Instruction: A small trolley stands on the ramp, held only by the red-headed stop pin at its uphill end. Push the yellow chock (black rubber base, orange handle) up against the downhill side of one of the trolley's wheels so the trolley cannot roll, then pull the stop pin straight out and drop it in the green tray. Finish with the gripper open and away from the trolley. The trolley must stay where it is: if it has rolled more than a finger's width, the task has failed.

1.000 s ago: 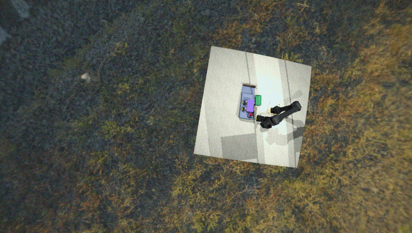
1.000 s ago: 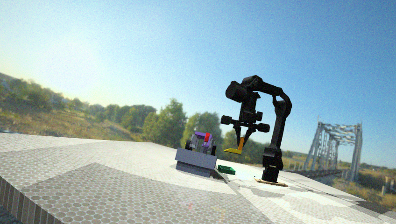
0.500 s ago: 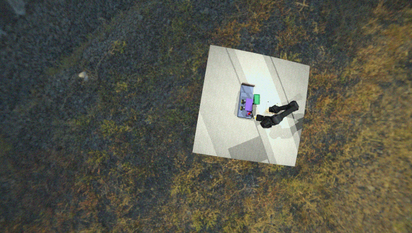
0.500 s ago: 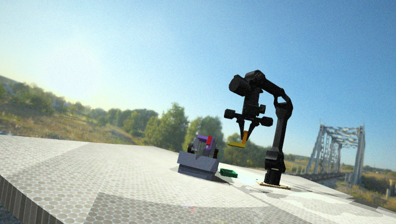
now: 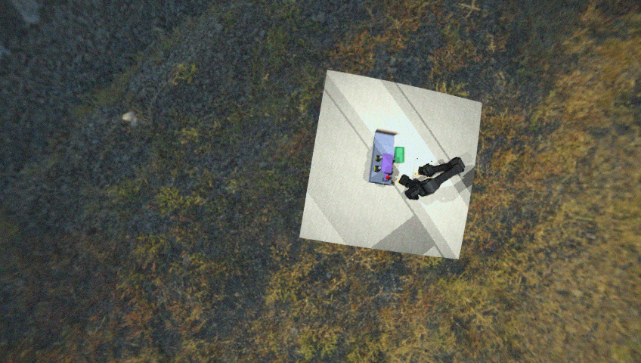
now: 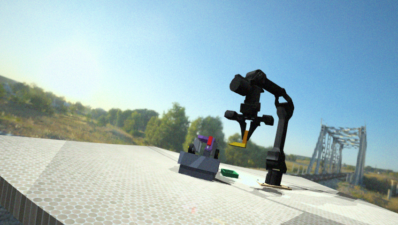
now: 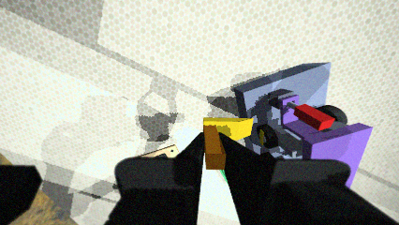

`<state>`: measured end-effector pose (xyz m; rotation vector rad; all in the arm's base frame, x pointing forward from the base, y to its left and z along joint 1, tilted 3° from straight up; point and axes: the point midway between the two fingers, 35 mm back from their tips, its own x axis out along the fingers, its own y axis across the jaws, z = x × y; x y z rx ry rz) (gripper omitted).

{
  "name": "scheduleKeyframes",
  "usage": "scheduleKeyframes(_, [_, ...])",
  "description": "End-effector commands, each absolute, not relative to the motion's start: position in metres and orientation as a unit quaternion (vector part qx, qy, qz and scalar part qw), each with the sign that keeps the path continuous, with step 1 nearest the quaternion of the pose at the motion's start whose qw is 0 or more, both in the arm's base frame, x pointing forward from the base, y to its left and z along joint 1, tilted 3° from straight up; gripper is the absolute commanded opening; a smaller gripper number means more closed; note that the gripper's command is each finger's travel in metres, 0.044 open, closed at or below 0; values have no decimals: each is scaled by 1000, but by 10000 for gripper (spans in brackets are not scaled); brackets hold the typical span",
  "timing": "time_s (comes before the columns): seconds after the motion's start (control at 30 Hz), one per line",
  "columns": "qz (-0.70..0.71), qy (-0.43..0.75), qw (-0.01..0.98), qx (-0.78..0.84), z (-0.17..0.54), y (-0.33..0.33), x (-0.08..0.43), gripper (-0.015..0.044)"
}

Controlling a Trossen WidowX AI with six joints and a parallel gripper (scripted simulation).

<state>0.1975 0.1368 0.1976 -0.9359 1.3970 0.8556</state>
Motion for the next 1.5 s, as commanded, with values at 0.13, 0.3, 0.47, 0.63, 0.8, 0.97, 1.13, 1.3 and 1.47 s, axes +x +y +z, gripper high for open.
scheduleKeyframes(0.13, [285, 644, 635, -317, 198, 138, 197, 0])
scheduleKeyframes(0.3, [229, 666, 660, -261, 198, 138, 197, 0])
scheduleKeyframes(0.47, [171, 683, 680, -204, 198, 138, 197, 0])
scheduleKeyframes(0.63, [112, 696, 695, -144, 198, 138, 197, 0])
scheduleKeyframes(0.8, [52, 703, 705, -84, 198, 138, 197, 0])
scheduleKeyframes(0.97, [-9, 705, 709, -23, 198, 138, 197, 0])
scheduleKeyframes(1.13, [-38, 704, 709, 7, 198, 138, 197, 0])
scheduleKeyframes(1.3, [-96, 698, 707, 65, 198, 138, 197, 0])
scheduleKeyframes(1.47, [-156, 687, 699, 126, 198, 138, 197, 0])
